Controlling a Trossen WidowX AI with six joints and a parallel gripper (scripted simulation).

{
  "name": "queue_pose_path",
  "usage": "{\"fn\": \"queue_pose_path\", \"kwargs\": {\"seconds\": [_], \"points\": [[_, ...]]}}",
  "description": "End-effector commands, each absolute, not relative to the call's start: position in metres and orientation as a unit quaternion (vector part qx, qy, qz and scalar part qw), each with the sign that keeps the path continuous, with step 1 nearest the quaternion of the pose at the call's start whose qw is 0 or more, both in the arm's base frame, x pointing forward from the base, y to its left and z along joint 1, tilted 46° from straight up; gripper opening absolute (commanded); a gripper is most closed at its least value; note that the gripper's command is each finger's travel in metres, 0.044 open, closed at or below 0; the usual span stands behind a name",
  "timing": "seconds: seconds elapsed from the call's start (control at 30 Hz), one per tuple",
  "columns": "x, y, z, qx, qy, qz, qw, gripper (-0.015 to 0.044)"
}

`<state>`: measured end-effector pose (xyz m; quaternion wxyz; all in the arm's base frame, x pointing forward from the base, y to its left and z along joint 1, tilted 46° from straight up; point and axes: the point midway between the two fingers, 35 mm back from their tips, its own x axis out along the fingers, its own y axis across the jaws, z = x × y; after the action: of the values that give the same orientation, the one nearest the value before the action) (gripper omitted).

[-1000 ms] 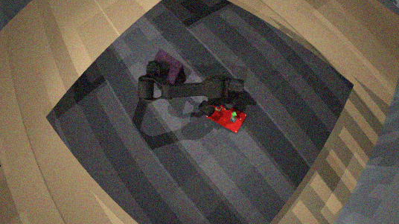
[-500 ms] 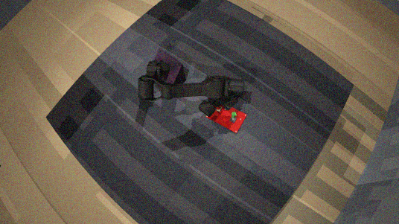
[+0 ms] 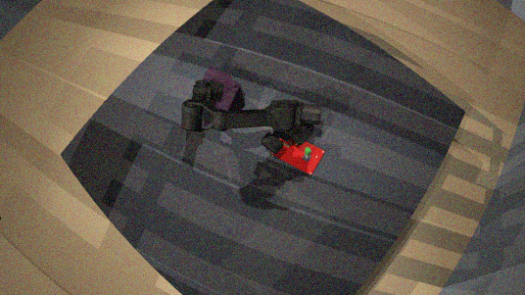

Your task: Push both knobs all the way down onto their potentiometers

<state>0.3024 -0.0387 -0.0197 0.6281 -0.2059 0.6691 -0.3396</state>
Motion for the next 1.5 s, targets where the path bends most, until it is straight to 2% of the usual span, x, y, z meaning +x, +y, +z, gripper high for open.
{"fn": "queue_pose_path", "kwargs": {"seconds": [0.0, 1.23, 1.47], "points": [[0.303, -0.045, -0.024, -0.203, 0.669, -0.345, 0.626, 0.0000], [0.306, -0.028, -0.007, -0.202, 0.669, -0.344, 0.626, 0.0000], [0.305, -0.032, -0.010, -0.206, 0.670, -0.344, 0.625, 0.0184]]}}
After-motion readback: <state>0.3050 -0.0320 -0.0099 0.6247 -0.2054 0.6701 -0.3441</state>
